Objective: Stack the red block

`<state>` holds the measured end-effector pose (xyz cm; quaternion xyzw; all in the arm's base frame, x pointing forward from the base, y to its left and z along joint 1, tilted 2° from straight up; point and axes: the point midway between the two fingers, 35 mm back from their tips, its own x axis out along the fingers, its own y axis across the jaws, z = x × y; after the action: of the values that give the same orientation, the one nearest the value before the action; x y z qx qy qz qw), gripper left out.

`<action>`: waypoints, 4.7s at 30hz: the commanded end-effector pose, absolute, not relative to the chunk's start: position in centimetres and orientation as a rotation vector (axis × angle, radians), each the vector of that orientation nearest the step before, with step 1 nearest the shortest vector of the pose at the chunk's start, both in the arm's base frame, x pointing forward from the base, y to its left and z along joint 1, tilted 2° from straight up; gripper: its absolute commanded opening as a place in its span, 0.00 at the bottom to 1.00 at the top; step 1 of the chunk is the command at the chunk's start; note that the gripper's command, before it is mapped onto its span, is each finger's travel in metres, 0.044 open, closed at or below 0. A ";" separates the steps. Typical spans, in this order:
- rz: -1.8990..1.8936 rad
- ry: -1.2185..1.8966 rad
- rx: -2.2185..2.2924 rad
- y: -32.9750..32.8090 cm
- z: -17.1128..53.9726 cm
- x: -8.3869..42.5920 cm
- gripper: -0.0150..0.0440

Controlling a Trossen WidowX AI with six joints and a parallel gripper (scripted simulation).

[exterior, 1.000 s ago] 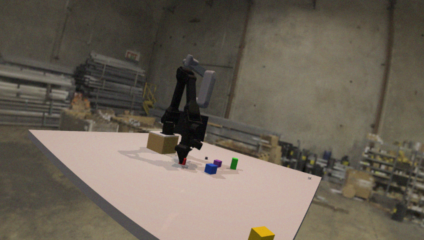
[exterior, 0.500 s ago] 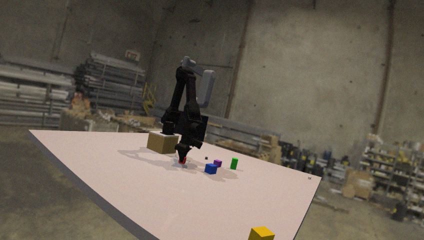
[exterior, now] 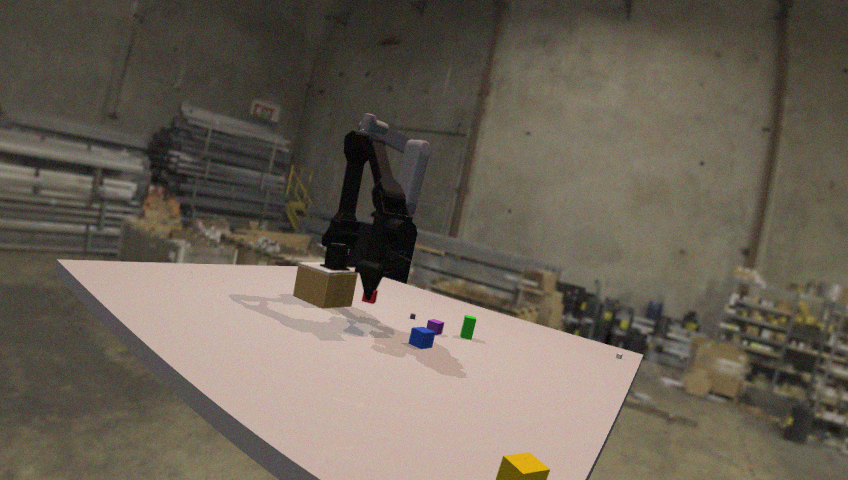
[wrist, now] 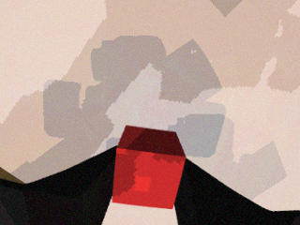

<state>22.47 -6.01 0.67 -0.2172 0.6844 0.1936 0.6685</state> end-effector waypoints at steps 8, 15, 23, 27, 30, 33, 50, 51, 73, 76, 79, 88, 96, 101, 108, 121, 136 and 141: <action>0.432 1.538 -0.487 -5.8 5.5 22.6 0.25; 0.432 1.538 -0.487 -5.8 5.6 22.7 0.25; 0.446 1.532 -0.512 -3.9 6.1 25.3 0.25; 0.456 1.527 -0.528 -2.2 6.3 27.0 0.25; 0.463 1.523 -0.539 -0.9 6.5 28.2 0.25; 0.470 1.518 -0.550 0.6 6.6 29.3 0.25; 0.483 1.511 -0.539 9.3 6.5 34.1 0.25; 0.482 1.511 -0.537 9.9 6.5 34.3 0.25; 0.446 1.522 -0.471 21.0 5.2 36.4 0.25; 0.446 1.522 -0.471 21.0 4.3 36.4 0.25; 0.446 1.522 -0.471 20.9 2.7 36.4 0.25; 0.446 1.522 -0.471 20.9 0.4 36.4 0.25; 0.446 1.522 -0.471 20.9 -0.6 36.4 0.25; 0.446 1.522 -0.471 20.8 -0.7 36.4 0.25; 0.446 1.522 -0.471 20.8 -0.7 36.4 0.25; 0.446 1.522 -0.471 20.9 -0.4 36.4 0.25; 0.448 1.522 -0.477 20.8 -0.7 36.3 0.88; 0.448 1.522 -0.477 20.8 -0.7 36.3 1.00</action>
<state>36.32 20.81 -0.64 -0.2122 0.6774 0.1995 0.6755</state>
